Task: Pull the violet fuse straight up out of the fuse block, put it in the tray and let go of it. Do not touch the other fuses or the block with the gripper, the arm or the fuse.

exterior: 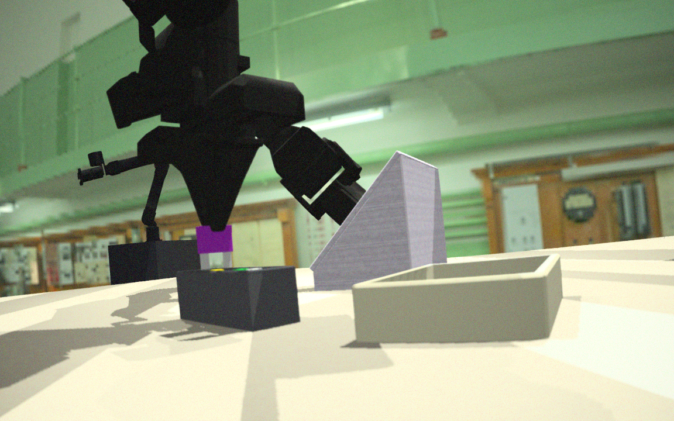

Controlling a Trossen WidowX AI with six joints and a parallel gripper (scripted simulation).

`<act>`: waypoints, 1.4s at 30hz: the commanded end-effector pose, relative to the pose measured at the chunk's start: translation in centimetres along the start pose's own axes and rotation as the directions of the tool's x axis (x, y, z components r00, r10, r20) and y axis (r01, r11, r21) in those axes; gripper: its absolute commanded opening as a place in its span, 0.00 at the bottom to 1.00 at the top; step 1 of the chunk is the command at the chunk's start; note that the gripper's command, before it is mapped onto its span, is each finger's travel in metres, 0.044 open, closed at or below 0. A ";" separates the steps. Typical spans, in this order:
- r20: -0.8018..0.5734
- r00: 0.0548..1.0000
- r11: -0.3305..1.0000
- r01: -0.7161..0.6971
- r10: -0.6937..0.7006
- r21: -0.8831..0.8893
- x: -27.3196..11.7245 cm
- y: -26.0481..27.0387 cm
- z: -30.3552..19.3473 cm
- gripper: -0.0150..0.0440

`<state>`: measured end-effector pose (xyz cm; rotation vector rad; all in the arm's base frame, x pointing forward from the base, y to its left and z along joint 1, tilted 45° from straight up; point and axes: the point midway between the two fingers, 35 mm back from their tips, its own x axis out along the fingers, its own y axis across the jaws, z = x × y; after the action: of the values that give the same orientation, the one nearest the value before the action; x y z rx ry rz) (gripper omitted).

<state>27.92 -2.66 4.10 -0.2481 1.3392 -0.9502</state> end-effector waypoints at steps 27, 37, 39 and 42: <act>-0.005 1.000 1.000 -0.014 0.014 0.002 -3.0 4.9 -0.4 0.25; -0.006 1.000 1.000 -0.021 0.021 0.002 -3.4 10.1 -1.8 0.25; -0.006 1.000 1.000 -0.021 0.021 0.002 -3.4 11.1 -2.1 0.25; -0.007 1.000 1.000 -0.021 0.021 0.002 -3.4 12.7 -2.8 0.25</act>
<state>31.12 7.12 -0.98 -0.2314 1.3405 -0.9323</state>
